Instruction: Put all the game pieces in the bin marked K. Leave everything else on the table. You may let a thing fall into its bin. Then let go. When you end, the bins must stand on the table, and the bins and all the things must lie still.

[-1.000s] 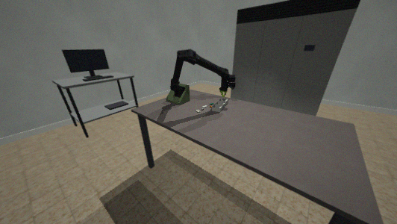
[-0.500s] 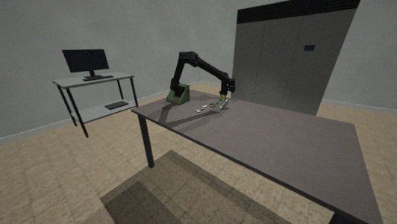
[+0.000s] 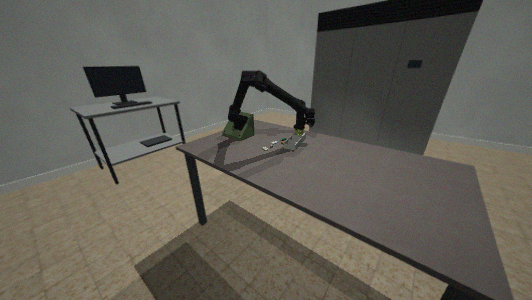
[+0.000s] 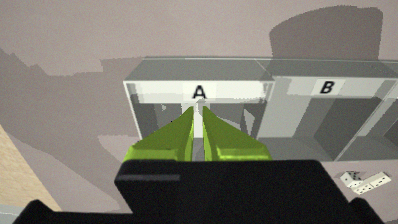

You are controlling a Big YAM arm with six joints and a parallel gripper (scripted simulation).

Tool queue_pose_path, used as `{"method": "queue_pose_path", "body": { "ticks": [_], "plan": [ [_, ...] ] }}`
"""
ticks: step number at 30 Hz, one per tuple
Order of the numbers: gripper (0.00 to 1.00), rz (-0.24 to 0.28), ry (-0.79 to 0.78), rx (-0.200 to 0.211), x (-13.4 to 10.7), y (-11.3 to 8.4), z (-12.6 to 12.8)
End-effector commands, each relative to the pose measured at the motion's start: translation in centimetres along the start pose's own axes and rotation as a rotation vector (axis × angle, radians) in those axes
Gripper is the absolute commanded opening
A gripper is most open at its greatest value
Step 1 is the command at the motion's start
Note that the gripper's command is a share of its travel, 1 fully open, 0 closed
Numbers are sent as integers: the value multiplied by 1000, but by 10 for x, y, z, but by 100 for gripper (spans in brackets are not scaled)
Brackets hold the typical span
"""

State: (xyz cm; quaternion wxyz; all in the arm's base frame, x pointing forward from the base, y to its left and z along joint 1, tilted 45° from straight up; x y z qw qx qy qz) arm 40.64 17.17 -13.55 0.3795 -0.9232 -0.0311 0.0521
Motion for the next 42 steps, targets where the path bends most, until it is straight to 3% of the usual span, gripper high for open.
{"method": "queue_pose_path", "body": {
  "ticks": [1, 42],
  "plan": [
    [8, -33, 14, 13, 10, -13, 1],
    [8, -33, 14, 13, 8, -12, 0]
  ]
}}
Point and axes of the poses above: the point where the finger pads meet when closed, its own y axis out along the fingers, its own z axis across the jaws, x = y × z, the point moved 10 cm from there along -y, back along the fingers, and after that the axes turned 7 degrees about y, right-handed, at the moved point
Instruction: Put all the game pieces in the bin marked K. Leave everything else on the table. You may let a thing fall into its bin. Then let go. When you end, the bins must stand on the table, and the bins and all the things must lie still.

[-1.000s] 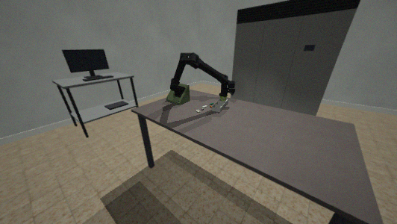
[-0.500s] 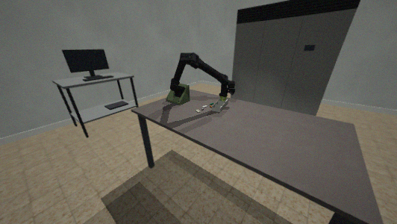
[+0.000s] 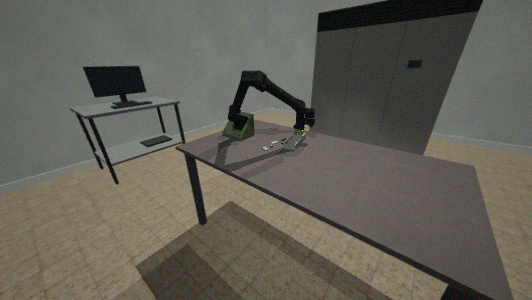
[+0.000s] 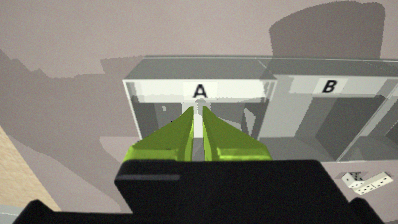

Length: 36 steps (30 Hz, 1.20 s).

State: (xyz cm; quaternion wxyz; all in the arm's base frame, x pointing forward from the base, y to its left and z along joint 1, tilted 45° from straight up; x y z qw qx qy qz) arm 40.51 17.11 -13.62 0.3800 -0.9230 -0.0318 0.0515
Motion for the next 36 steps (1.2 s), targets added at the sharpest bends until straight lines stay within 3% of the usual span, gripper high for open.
{"method": "queue_pose_path", "body": {
  "ticks": [1, 32, 36],
  "plan": [
    [8, -31, 13, 12, 9, -13, 0],
    [8, -36, 20, 17, 14, -19, -8],
    [8, -63, 28, 24, 18, -37, 1]
  ]
}}
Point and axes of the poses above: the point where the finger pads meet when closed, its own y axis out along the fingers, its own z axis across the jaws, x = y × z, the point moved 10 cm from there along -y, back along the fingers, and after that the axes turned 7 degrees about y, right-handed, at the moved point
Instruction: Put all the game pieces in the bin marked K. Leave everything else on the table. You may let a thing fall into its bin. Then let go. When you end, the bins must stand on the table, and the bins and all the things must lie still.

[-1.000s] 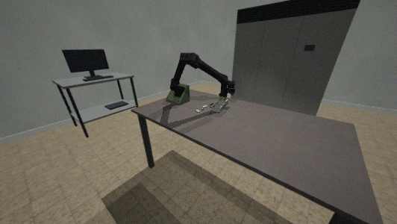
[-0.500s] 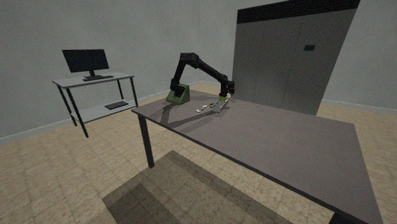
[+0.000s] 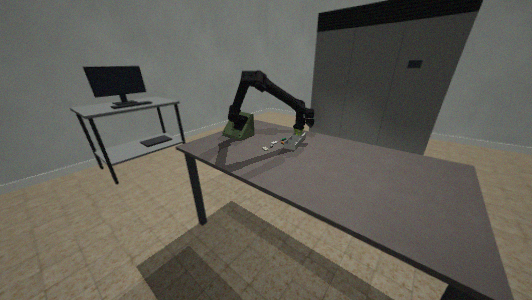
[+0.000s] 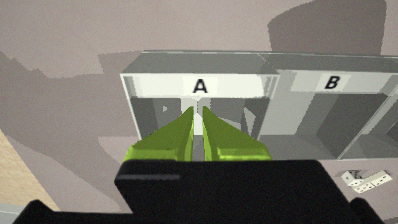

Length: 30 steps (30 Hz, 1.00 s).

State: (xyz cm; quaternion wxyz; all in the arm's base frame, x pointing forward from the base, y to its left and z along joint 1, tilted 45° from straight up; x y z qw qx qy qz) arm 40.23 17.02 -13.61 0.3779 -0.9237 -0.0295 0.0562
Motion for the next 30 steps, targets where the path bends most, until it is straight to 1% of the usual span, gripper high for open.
{"method": "queue_pose_path", "body": {
  "ticks": [1, 3, 5, 6, 9, 17, 26, 30],
  "plan": [
    [8, -71, 35, 28, 20, -39, 1],
    [8, -71, 35, 28, 20, -42, 1],
    [8, -71, 35, 28, 20, -42, 1],
    [8, -63, 43, 28, 22, -40, -3],
    [8, -71, 35, 29, 20, -48, 1],
    [8, -72, 35, 30, 20, -59, 1],
    [8, -67, 37, 30, 21, -62, -2],
    [8, -72, 36, 34, 19, -81, 0]
  ]
}}
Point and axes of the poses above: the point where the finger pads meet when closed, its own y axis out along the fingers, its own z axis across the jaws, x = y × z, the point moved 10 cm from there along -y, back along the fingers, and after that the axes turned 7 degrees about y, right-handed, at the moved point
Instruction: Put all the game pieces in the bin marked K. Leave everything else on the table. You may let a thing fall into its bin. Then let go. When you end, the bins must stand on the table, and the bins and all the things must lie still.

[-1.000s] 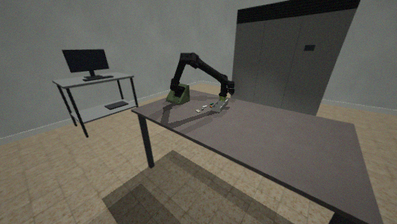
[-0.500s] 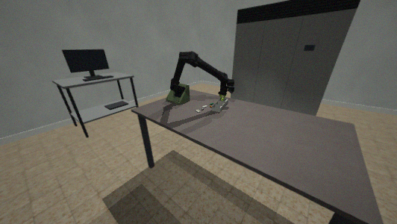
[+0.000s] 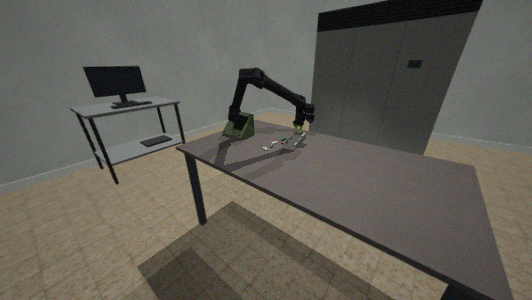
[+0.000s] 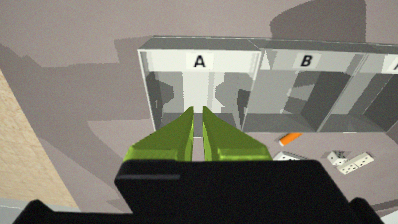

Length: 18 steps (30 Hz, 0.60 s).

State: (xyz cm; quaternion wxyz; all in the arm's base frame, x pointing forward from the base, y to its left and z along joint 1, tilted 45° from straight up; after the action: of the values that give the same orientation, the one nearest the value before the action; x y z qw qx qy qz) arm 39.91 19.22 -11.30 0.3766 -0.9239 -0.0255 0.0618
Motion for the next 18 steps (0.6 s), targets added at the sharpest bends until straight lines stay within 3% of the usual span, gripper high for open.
{"method": "queue_pose_path", "body": {
  "ticks": [1, 5, 7, 12, 13, 18],
  "plan": [
    [8, -84, 43, 36, 22, -54, 1],
    [8, -86, 44, 35, 22, -65, 0],
    [8, -59, 71, 36, 30, -54, -13],
    [8, -74, 29, 26, 20, -57, 6],
    [8, -53, 29, 22, 16, -46, 0],
    [8, -53, 29, 22, 16, -46, 0]
  ]
}}
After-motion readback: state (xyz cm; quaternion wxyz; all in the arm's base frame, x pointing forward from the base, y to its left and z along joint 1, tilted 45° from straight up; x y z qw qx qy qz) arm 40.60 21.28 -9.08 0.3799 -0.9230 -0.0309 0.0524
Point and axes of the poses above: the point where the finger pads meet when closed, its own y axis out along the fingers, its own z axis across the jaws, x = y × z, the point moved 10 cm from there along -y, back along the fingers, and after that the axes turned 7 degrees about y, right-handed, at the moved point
